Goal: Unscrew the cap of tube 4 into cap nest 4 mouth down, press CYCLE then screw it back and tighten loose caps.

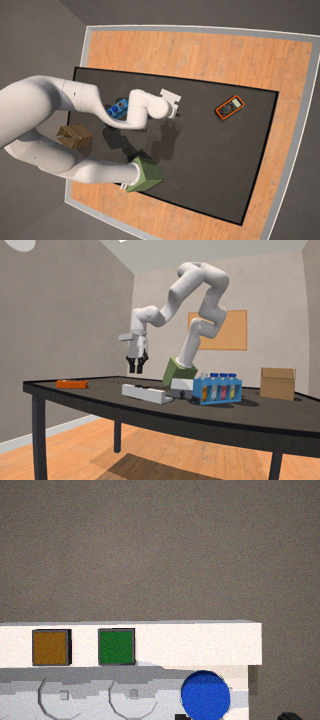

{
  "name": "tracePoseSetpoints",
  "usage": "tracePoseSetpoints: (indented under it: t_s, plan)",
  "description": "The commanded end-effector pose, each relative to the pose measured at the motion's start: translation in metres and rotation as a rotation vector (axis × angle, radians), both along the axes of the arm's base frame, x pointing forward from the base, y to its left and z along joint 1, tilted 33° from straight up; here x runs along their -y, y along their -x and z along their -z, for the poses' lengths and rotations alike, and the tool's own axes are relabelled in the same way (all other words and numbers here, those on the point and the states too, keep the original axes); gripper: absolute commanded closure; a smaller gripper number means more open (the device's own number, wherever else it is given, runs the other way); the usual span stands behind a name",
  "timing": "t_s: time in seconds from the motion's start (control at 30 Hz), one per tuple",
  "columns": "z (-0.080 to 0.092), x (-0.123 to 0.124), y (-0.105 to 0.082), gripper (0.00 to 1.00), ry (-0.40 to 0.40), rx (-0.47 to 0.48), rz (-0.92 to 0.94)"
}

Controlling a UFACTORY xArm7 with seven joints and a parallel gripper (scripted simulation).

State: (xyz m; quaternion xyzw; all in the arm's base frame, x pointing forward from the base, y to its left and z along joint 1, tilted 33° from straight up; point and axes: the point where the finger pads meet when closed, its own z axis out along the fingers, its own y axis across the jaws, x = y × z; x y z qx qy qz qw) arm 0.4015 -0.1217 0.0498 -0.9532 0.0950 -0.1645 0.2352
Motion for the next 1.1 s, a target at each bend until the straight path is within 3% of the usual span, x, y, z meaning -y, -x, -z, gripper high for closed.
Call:
tracePoseSetpoints:
  t_s: [0.0,0.23,0.57,0.6,0.67,0.77,1.07]
  plan:
    - [-0.031,0.014,0.012,0.54,0.006,-0.006,0.002]
    - [-0.049,0.022,0.019,0.54,0.006,-0.006,0.002]
    - [-0.049,0.023,0.019,0.54,0.006,-0.006,0.002]
    - [-0.049,0.015,0.023,1.0,0.027,0.02,-0.075]
    - [-0.049,0.015,0.023,1.0,0.027,0.02,-0.075]
    - [-0.048,-0.007,0.035,1.0,0.086,0.096,-0.299]
    - [-0.048,-0.038,0.051,1.0,0.167,0.2,-0.606]
